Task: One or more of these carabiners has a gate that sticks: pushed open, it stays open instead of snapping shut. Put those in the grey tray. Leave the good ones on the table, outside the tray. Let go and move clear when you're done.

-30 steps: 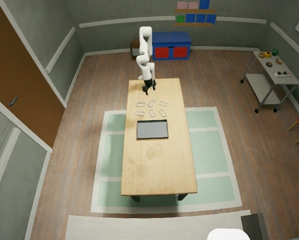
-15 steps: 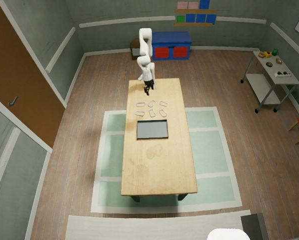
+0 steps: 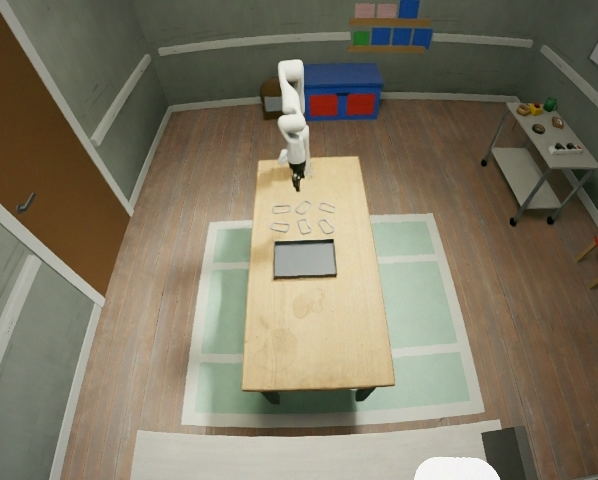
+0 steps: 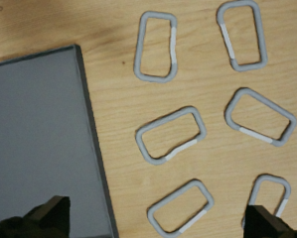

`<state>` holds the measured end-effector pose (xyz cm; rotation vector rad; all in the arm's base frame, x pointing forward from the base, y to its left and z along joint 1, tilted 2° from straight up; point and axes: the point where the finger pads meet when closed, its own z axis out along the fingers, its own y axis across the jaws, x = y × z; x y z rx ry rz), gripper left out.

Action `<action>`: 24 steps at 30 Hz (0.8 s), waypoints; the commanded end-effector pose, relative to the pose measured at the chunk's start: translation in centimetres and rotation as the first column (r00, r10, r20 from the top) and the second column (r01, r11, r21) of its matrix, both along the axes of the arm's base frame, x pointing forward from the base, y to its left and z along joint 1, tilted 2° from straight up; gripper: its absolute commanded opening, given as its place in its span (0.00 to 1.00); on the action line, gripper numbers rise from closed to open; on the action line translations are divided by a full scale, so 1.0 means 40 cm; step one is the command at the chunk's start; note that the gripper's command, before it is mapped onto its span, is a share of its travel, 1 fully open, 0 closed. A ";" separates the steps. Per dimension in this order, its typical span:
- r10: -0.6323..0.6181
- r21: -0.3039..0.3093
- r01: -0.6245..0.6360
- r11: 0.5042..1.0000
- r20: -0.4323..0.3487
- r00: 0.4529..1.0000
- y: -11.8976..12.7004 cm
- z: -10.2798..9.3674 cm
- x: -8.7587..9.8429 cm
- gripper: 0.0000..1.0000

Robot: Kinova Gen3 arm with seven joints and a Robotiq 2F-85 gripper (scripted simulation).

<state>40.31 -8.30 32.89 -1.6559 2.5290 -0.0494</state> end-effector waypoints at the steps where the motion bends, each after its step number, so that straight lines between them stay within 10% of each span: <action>1: 0.107 -0.021 -0.109 0.994 -0.051 0.993 0.015 -0.003 0.019 1.00; 24: 0.192 -0.046 -0.196 0.979 -0.090 0.977 0.014 0.002 0.017 1.00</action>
